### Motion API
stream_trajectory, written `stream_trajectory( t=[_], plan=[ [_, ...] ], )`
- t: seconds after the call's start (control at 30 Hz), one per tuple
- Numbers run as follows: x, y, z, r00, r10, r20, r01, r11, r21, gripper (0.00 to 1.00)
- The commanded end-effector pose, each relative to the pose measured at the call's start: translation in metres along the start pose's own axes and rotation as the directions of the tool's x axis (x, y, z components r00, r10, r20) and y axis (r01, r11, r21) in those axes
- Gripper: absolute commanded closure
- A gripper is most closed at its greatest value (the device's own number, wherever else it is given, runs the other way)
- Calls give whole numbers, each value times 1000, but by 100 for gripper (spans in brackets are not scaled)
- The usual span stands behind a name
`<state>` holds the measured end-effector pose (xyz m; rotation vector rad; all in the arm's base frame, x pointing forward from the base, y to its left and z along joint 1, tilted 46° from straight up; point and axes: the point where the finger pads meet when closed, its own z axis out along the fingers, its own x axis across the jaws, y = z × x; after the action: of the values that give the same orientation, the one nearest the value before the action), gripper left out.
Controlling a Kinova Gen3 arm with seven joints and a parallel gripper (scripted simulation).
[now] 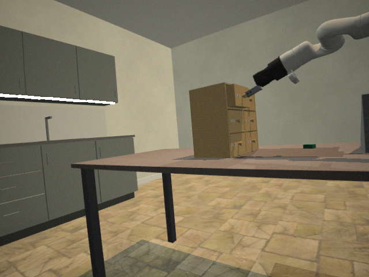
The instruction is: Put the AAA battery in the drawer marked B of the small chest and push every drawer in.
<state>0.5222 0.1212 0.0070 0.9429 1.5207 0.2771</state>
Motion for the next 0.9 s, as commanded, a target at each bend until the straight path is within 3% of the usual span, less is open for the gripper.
stream_trajectory(
  t=[0.0,0.87],
  plan=[
    [0,4,8,1000,2,1,-2,1000,-5,100],
    [-2,12,30,1000,1,4,-1,1000,-4,100]
  ],
)
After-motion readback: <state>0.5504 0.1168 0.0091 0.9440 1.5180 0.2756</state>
